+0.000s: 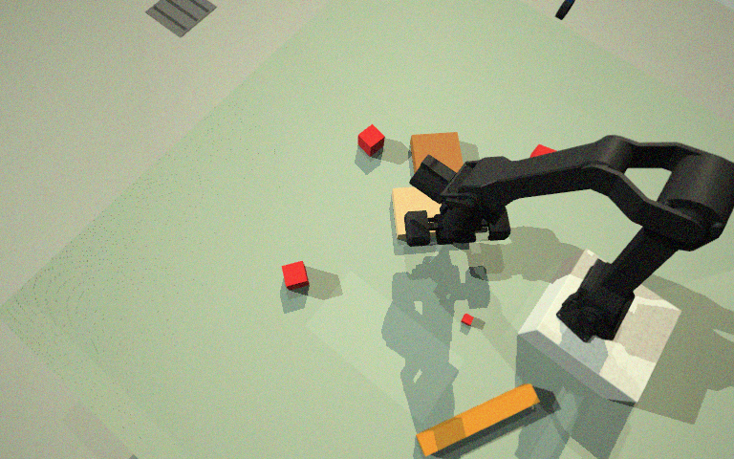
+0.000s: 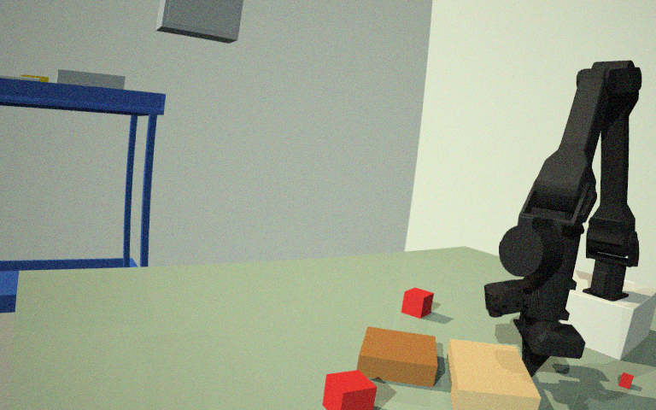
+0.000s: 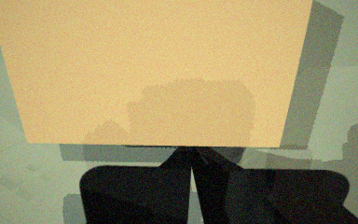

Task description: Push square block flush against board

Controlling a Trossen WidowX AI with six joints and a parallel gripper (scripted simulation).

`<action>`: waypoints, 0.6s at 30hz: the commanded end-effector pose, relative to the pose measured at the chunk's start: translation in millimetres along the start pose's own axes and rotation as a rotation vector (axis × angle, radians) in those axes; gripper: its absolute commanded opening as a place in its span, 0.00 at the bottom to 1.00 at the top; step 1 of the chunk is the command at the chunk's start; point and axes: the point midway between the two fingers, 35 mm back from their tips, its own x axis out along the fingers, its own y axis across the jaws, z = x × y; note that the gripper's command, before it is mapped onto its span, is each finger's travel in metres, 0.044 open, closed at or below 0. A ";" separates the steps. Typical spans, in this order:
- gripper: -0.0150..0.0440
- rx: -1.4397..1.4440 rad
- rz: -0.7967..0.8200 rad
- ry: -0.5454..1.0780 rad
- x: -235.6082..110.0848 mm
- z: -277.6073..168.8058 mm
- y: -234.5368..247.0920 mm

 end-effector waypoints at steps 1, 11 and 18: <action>0.25 -0.002 -0.002 0.003 1.3 3.8 0.5; 0.25 -0.002 -0.002 0.002 1.2 11.4 1.0; 0.25 -0.002 -0.002 0.002 1.1 16.7 1.2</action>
